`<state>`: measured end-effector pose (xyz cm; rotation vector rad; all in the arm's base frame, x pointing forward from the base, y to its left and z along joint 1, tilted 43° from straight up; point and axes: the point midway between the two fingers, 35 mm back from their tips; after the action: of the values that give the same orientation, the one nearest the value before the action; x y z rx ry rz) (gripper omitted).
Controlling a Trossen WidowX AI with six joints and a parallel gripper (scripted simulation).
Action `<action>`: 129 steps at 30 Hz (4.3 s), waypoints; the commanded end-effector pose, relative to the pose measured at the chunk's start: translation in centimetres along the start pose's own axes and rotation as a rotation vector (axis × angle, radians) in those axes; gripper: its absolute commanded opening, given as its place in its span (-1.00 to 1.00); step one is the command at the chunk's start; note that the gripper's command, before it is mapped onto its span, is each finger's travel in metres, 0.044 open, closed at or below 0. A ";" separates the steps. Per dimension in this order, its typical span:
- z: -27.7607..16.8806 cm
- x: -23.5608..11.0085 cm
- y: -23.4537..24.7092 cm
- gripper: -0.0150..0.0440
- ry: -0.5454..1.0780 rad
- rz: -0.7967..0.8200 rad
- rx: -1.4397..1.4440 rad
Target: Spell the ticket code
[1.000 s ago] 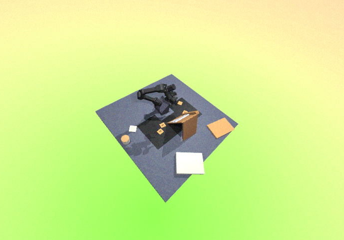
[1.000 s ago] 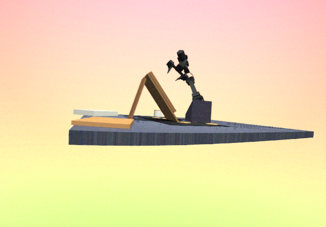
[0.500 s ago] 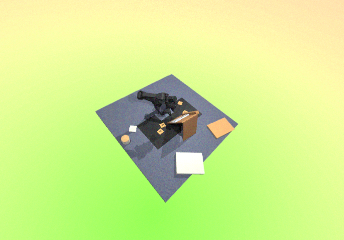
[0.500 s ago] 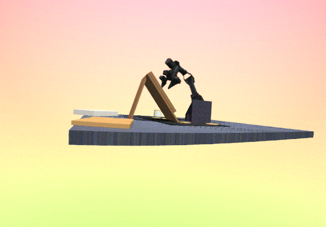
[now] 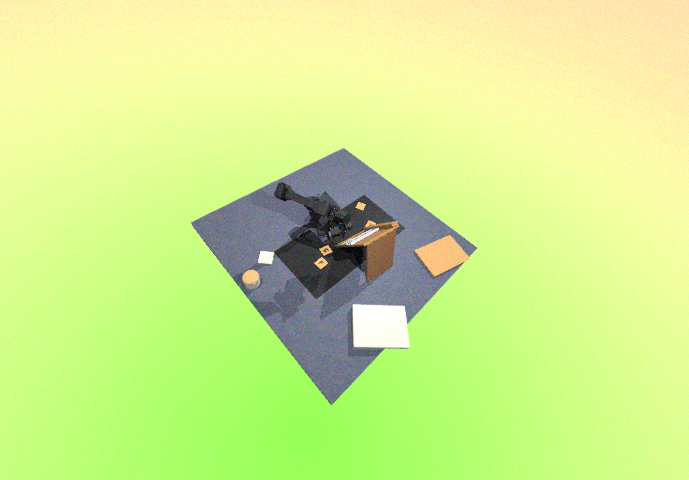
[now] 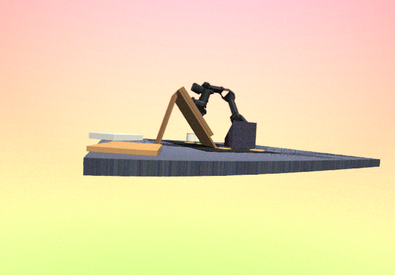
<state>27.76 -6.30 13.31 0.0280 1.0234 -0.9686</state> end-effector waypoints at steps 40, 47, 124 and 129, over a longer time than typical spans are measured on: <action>-4.3 11.1 -7.2 0.66 0.051 -0.323 1.227; -4.2 11.1 -7.2 0.66 0.051 -0.323 1.227; -4.7 10.9 -6.7 -0.49 0.052 -0.323 1.227; -4.7 10.6 -6.6 -0.49 0.052 -0.323 1.227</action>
<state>21.57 -15.42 5.37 0.9259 0.3529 -1.7739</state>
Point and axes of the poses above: the point midway between the two fingers, 35 mm back from their tips, its own x axis out along the fingers, its own y axis across the jaws, z = x × y, and after that the axes turned 10 degrees about x, right-handed
